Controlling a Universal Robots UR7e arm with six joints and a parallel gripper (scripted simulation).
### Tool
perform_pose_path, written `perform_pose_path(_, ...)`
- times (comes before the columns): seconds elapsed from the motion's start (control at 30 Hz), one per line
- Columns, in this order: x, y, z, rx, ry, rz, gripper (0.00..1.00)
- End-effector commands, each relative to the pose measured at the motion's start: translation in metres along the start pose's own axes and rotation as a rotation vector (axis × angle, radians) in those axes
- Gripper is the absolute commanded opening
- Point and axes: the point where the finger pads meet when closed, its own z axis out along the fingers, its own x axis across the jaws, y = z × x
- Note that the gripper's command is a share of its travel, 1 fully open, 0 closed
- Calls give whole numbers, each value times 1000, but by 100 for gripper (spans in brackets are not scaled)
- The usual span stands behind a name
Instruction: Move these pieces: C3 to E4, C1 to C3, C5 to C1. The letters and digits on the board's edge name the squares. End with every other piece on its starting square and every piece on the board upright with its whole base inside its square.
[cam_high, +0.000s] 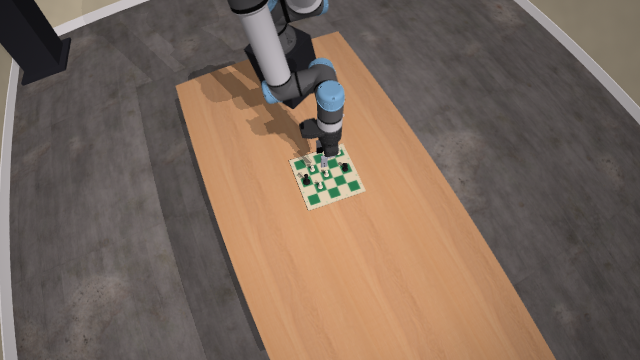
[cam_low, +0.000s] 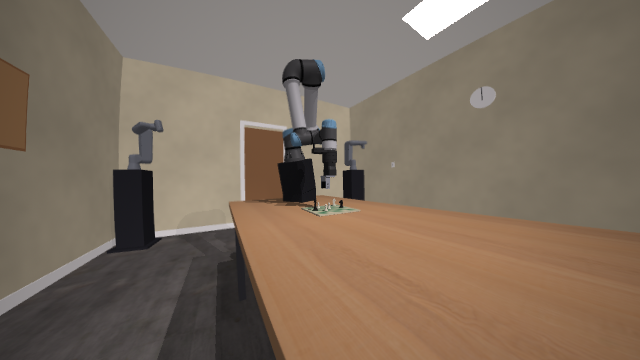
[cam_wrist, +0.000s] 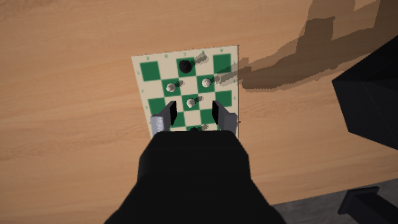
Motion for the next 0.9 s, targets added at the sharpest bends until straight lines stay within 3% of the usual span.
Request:
perform_pose_path(0.0,-2,2,2,-6,-5,-160,100)
perform_pose_path(0.33,-6,7,6,-5,-6,-455,100)
perform_pose_path(0.87,-8,13,9,-4,-6,-690,100)
